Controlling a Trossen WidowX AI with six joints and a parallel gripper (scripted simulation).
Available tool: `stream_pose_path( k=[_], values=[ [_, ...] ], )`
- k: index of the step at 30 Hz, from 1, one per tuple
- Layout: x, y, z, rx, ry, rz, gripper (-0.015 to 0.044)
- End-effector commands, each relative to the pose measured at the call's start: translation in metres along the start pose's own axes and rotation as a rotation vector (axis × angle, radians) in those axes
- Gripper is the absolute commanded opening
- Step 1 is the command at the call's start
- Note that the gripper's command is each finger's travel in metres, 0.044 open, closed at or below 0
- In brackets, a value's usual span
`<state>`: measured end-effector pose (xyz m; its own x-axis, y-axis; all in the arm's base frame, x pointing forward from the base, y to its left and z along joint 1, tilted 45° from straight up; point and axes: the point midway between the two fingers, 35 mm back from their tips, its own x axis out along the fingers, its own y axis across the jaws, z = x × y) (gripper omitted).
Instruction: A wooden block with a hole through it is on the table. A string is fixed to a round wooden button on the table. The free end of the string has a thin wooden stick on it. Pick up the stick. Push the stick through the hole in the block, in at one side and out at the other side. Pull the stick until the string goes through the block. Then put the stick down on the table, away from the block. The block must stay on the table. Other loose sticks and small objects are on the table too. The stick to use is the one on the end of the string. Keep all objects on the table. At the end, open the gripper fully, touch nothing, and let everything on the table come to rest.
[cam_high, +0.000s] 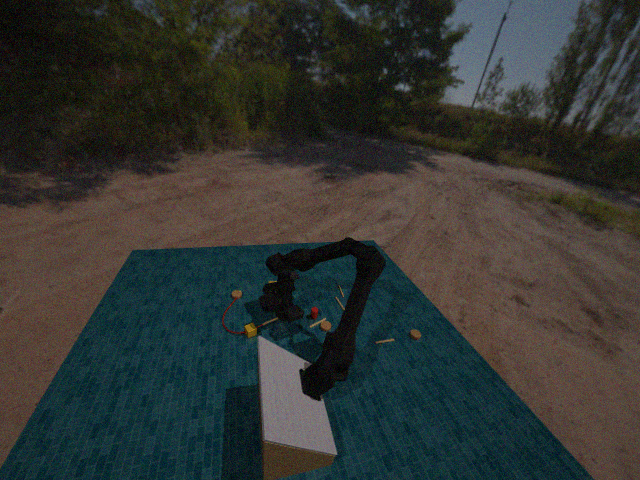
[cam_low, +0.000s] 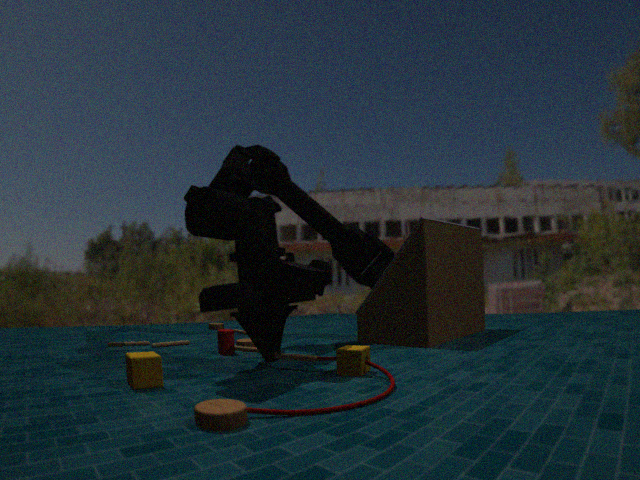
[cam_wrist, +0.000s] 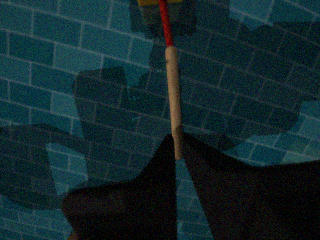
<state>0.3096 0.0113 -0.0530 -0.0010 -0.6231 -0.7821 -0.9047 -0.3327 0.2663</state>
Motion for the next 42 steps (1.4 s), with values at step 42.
stream_pose_path(
  k=[42],
  values=[
    [0.009,0.001,-0.023,0.005,0.002,-0.01,0.0]
  ],
)
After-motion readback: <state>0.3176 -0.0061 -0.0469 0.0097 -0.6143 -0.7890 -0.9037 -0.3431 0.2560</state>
